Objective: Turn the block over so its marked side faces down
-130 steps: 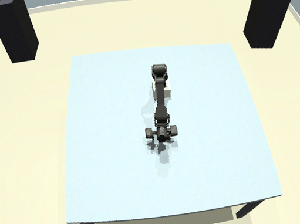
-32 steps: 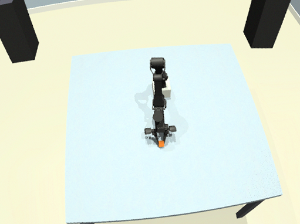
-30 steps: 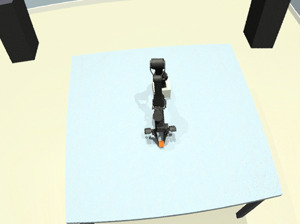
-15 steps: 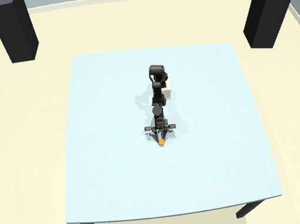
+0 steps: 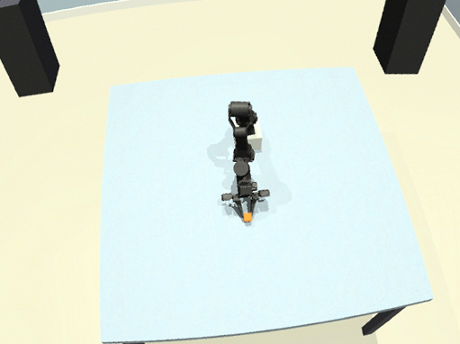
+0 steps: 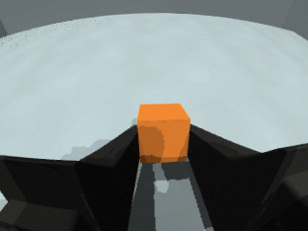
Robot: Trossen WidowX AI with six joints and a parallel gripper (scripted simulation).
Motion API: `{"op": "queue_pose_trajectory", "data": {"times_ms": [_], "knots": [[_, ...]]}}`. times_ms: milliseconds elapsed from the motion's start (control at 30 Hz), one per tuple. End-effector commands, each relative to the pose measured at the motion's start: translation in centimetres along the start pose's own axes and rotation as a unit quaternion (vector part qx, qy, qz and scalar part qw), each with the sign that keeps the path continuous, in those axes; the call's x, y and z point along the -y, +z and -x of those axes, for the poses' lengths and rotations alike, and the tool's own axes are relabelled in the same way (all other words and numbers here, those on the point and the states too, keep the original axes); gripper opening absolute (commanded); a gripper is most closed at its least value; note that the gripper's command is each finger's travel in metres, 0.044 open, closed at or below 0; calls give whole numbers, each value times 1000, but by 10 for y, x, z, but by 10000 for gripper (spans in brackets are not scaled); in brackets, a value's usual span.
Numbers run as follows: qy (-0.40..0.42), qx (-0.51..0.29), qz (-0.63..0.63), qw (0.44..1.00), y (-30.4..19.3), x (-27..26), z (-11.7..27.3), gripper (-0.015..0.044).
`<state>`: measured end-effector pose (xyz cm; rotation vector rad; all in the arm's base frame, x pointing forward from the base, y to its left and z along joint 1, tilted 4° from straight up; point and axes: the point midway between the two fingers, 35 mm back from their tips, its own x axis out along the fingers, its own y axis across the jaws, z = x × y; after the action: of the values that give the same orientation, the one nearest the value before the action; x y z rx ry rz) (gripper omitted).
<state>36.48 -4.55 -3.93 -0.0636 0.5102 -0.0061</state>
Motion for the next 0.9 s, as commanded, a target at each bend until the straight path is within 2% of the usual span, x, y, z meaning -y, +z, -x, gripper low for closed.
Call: {"op": "queue_pose_trajectory", "data": {"times_ms": [0,567,867], "knots": [[3,1,2,1000,0,-1,0,0],[3,1,2,1000,0,-1,0,440],[3,1,2,1000,0,-1,0,440]]}}
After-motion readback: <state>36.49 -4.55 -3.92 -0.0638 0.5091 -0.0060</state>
